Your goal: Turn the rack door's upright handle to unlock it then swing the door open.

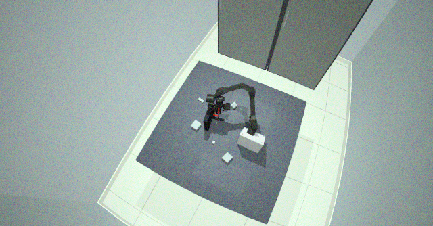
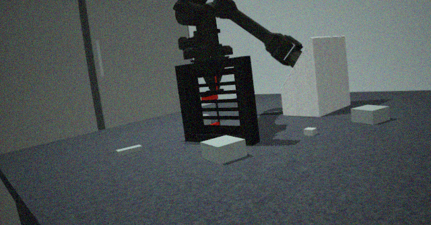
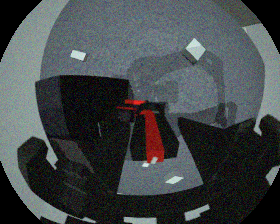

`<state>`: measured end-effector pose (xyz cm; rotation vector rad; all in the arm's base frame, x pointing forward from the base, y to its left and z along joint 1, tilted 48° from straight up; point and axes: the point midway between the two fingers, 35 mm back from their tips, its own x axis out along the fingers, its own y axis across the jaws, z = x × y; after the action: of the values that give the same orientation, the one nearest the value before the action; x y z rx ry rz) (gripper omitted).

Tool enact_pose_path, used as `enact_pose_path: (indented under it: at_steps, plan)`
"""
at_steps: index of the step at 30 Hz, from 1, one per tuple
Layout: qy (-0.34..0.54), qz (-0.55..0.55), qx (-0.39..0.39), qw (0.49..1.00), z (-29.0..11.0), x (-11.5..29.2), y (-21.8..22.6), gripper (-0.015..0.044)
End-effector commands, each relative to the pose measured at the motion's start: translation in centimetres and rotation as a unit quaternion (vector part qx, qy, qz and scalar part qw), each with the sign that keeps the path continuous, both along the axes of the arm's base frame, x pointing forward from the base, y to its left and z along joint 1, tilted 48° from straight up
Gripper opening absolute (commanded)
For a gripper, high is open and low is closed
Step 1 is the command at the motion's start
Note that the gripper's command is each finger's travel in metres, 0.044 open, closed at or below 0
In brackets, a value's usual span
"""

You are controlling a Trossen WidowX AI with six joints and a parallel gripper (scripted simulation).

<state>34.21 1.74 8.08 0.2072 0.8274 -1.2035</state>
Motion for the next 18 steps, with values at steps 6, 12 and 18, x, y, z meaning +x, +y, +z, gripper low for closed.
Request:
enact_pose_path:
  at_steps: [6,12,18]
  plan:
    - [0.151,0.141,-0.021,0.978,-0.22,0.21,0.21,0.0292]
    - [0.256,0.235,-0.037,0.937,-0.22,0.2,0.23,0.0292]
    - [0.356,0.325,-0.053,0.875,-0.22,0.2,0.23,0.0292]
